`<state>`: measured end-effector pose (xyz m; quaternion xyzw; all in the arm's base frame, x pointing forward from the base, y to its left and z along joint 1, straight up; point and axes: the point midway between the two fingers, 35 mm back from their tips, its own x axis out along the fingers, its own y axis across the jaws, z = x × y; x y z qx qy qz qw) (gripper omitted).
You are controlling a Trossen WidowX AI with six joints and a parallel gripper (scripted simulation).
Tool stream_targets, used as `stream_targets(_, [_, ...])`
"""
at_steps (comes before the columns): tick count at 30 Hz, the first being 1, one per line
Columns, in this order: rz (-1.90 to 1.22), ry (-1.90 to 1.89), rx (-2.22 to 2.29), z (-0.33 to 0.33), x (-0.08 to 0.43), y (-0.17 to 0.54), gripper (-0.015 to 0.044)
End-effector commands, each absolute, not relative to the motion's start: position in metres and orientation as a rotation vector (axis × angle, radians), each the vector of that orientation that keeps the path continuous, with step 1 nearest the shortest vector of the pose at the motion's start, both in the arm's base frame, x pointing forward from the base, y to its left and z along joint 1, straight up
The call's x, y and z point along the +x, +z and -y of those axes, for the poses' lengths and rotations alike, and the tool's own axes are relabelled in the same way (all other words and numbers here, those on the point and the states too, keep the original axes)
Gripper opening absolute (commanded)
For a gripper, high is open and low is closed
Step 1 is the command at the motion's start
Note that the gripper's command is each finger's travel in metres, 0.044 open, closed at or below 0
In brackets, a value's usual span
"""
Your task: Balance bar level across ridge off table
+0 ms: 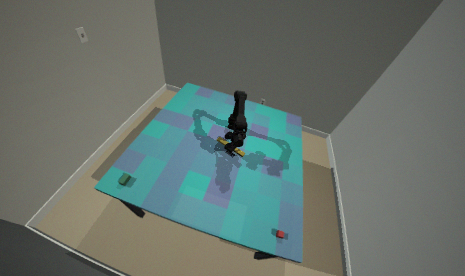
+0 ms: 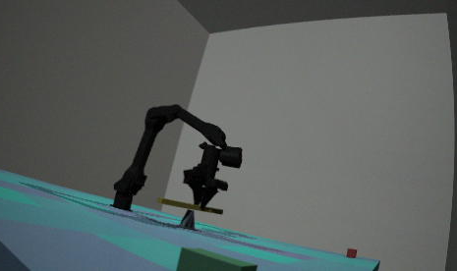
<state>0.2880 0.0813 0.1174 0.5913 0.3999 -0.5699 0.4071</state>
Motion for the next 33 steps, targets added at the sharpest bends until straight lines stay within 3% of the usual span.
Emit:
stream_targets(1, [-1.005,-1.441,1.494,-0.0811,0.2879,0.1166,0.0000])
stream_targets(33, [-1.005,-1.441,1.494,-0.0810,0.2879,0.1139,0.0000])
